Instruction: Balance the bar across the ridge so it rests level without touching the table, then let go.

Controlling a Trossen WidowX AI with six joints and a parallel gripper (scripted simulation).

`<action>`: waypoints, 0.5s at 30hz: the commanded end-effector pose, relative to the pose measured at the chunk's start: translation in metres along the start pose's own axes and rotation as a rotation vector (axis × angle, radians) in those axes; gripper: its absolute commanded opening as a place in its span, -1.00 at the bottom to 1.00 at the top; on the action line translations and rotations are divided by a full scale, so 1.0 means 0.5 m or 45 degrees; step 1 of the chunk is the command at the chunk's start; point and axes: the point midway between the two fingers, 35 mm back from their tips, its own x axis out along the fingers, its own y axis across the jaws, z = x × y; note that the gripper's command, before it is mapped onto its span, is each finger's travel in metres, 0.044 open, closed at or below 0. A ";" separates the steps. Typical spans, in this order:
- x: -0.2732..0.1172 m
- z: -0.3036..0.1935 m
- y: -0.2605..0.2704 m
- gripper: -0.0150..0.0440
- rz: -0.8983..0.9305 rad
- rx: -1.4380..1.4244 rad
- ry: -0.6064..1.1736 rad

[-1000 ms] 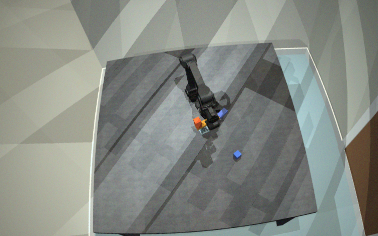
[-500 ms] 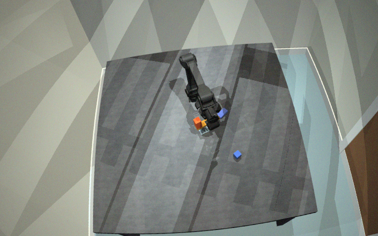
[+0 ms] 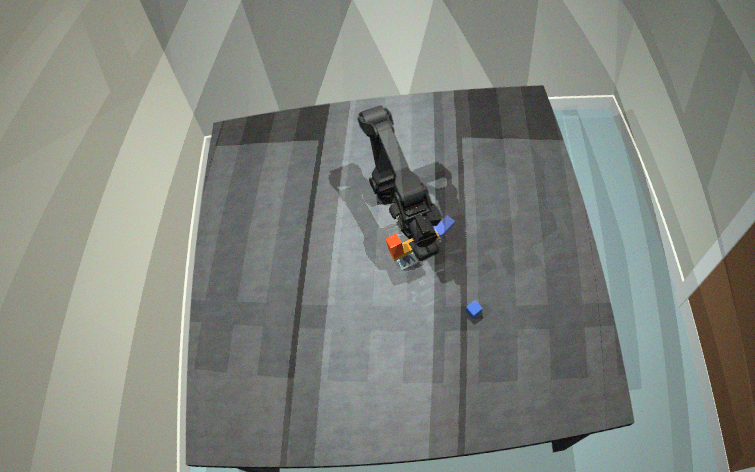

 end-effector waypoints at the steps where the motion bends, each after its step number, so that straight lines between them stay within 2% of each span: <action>1: 0.001 0.000 0.000 -0.49 0.000 0.005 -0.001; 15: 0.004 0.000 0.000 -0.49 0.000 0.005 -0.001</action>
